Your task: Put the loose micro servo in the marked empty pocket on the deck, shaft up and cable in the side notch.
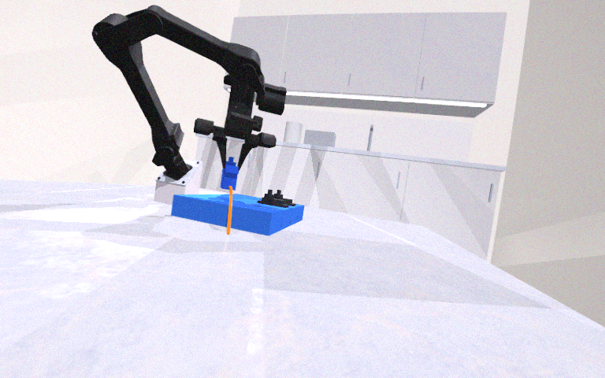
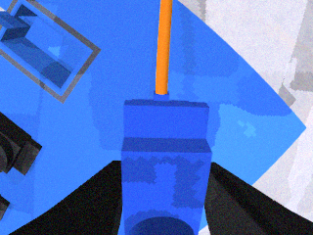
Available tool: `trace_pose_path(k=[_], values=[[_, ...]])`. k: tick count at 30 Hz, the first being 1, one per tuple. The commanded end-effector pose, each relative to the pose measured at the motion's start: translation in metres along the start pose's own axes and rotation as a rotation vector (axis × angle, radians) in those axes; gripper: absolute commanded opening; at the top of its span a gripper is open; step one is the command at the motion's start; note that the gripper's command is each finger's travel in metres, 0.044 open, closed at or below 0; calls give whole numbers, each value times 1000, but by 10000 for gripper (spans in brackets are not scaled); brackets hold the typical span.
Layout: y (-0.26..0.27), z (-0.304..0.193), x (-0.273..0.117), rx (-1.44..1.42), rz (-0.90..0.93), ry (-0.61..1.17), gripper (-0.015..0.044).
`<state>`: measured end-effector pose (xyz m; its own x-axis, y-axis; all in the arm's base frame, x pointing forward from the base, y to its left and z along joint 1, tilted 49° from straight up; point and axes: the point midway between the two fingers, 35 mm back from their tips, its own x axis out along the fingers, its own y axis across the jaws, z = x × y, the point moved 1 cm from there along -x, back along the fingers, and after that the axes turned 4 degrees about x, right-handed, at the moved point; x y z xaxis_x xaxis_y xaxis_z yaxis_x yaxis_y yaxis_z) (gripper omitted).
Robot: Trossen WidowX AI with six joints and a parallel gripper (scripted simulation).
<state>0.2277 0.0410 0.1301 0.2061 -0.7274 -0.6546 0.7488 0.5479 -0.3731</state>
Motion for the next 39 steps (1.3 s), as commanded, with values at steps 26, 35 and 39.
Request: trace_pose_path(k=[26, 35, 39], values=[[1, -17, -1, -529, 3, 4, 0], [1, -17, -1, -840, 4, 4, 0], [1, -17, -1, -926, 4, 4, 0]])
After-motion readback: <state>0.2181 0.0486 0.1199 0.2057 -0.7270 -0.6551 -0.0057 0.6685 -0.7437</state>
